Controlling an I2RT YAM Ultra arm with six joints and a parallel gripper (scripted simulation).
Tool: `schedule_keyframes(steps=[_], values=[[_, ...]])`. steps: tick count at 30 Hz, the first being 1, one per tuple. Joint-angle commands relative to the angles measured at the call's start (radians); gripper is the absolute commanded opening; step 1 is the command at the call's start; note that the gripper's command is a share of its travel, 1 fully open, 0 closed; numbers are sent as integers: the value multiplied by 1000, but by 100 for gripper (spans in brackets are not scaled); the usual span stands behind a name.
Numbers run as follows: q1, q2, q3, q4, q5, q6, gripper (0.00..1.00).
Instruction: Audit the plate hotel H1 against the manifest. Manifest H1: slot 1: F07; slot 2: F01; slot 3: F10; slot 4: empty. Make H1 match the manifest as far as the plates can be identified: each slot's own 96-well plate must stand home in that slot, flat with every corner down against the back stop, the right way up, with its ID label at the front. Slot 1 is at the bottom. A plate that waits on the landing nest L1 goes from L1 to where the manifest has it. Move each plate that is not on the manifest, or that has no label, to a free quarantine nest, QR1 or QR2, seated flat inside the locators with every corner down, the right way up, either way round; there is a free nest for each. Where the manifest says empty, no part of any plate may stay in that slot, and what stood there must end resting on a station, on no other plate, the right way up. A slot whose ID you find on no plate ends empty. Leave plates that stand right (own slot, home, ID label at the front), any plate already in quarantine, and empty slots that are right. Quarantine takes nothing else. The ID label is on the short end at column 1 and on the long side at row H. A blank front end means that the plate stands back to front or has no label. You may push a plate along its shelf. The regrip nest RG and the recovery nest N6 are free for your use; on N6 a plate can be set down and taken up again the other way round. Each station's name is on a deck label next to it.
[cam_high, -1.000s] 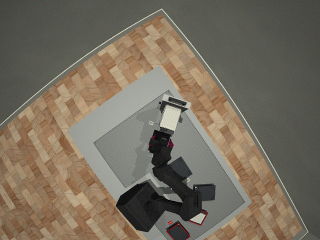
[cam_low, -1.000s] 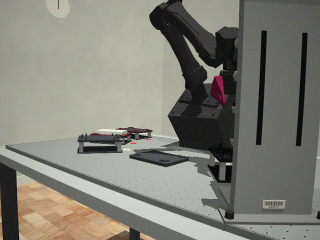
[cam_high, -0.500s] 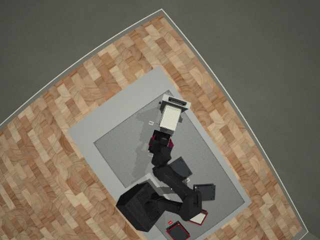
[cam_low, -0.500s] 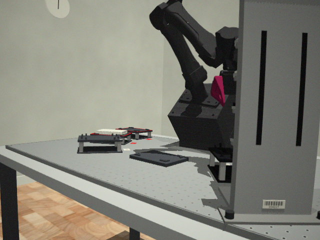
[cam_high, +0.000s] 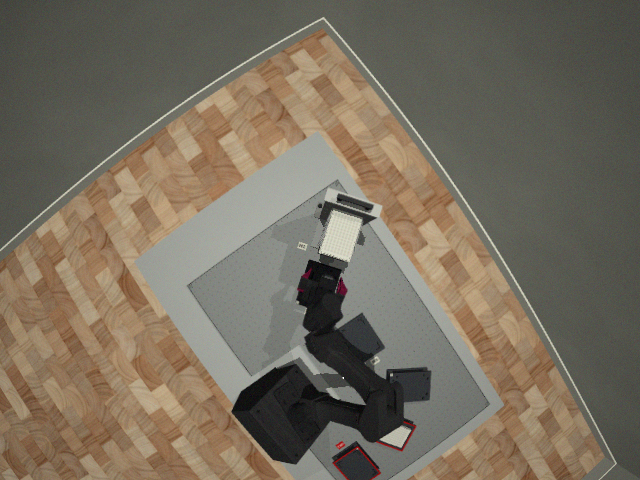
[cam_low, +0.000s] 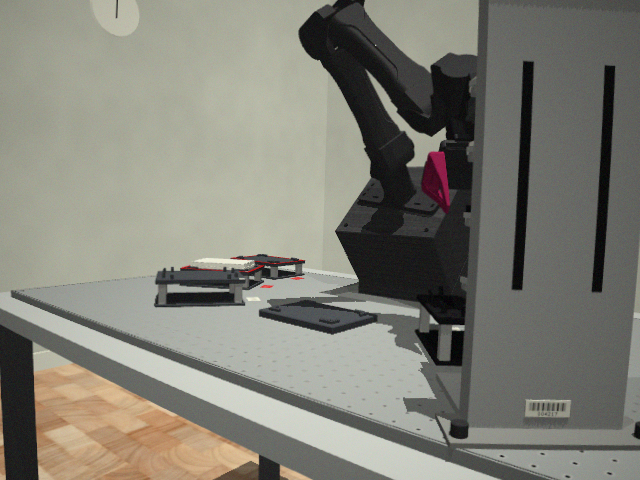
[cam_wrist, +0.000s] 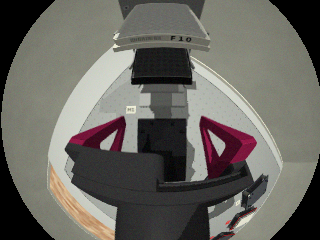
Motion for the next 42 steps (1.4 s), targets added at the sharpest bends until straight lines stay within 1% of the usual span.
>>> schedule_keyframes(steps=[1,8,22,25,40,42], values=[[3,-4,4,2,-3,-1,100],[9,-15,-16,10,3,1,100],[40,-67,-106,42,34,9,100],[36,-61,-109,51,30,8,100],[-27,33,-140,187,-32,-8,100],[-27,33,-140,187,-32,-8,100]])
